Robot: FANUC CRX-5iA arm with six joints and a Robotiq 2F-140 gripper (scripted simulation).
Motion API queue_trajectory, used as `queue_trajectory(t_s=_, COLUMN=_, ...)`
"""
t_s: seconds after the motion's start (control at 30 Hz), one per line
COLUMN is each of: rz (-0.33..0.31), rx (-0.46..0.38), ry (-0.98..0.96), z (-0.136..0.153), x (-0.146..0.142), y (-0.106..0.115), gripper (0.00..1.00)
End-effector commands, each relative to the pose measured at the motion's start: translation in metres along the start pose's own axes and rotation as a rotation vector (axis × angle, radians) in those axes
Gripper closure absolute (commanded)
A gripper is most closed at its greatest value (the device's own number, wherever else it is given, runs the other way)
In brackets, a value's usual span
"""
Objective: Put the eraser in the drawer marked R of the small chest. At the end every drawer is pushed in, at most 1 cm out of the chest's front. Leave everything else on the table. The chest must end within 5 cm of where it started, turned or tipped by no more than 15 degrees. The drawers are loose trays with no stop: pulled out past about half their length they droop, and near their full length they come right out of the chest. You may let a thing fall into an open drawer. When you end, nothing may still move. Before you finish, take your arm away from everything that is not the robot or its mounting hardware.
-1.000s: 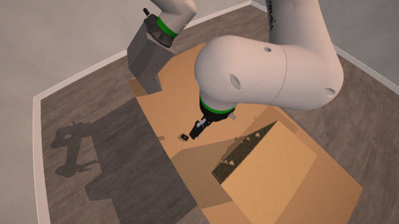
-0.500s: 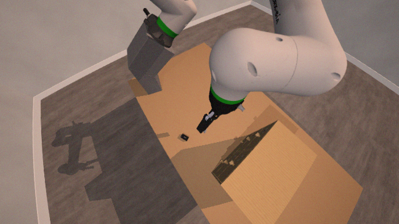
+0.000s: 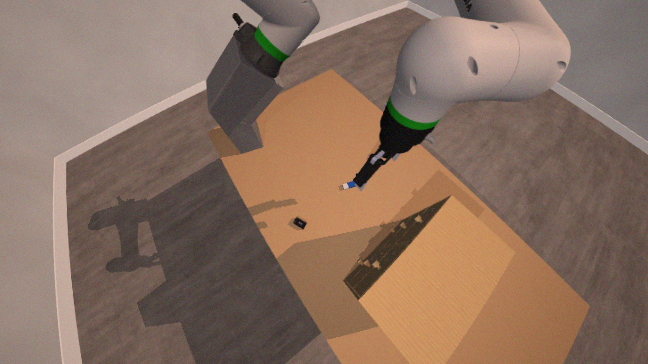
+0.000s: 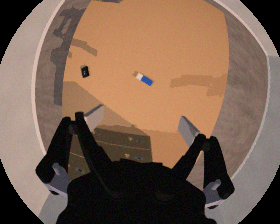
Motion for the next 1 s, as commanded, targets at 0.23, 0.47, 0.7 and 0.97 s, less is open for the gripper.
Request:
queue_trajectory(t_s=0.23, rz=-0.003, rx=-0.004, ry=-0.001, z=-0.004, x=0.016, y=0.0, gripper=0.0)
queue_trajectory(t_s=0.47, rz=0.007, rx=-0.041, ry=-0.001, z=-0.001, x=0.017, y=-0.003, gripper=0.0)
queue_trajectory(t_s=0.7, rz=0.041, rx=-0.168, ry=-0.001, z=0.007, x=0.019, y=-0.014, gripper=0.0)
queue_trajectory(t_s=0.97, rz=0.089, rx=-0.347, ry=0.0, z=0.018, x=0.022, y=-0.03, gripper=0.0)
Point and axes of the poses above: the point where the finger pads meet when closed, its own y axis back along the fingers, its own x axis across the jaws, z = x × y, the point moved 2 cm from there along y, back along the fingers, and after that the axes turned 15 degrees about -y, right-handed, at the moved point
